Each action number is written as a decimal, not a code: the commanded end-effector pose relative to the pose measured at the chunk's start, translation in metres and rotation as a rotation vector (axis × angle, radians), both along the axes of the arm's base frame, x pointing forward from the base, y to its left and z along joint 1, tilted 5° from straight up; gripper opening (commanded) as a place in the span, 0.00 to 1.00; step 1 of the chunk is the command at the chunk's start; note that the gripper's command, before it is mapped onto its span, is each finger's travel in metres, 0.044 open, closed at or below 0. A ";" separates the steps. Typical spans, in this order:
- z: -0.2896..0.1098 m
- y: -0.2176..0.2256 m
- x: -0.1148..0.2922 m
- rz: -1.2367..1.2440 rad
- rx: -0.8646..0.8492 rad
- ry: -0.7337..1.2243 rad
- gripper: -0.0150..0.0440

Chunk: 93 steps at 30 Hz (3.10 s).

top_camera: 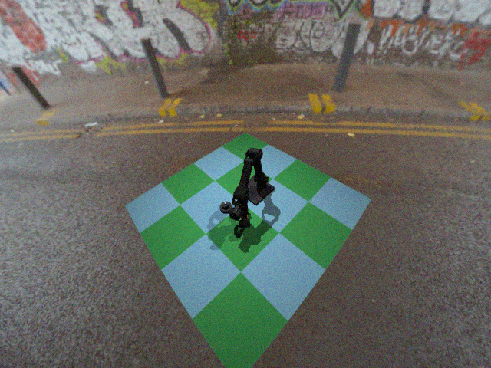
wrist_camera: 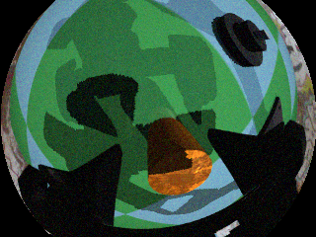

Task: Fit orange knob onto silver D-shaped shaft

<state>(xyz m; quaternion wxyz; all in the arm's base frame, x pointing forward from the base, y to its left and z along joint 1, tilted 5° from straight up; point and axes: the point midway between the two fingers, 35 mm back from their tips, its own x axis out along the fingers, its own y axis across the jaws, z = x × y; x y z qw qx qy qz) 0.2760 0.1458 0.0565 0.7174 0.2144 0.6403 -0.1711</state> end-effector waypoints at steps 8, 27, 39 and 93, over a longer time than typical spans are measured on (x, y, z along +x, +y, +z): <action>-0.006 -0.002 -0.002 0.004 -0.011 0.009 0.60; 0.020 0.001 0.001 0.004 -0.011 0.009 0.25; 0.057 0.002 -0.001 0.004 -0.010 0.008 0.25; 0.115 -0.061 0.012 -0.001 -0.017 0.009 0.25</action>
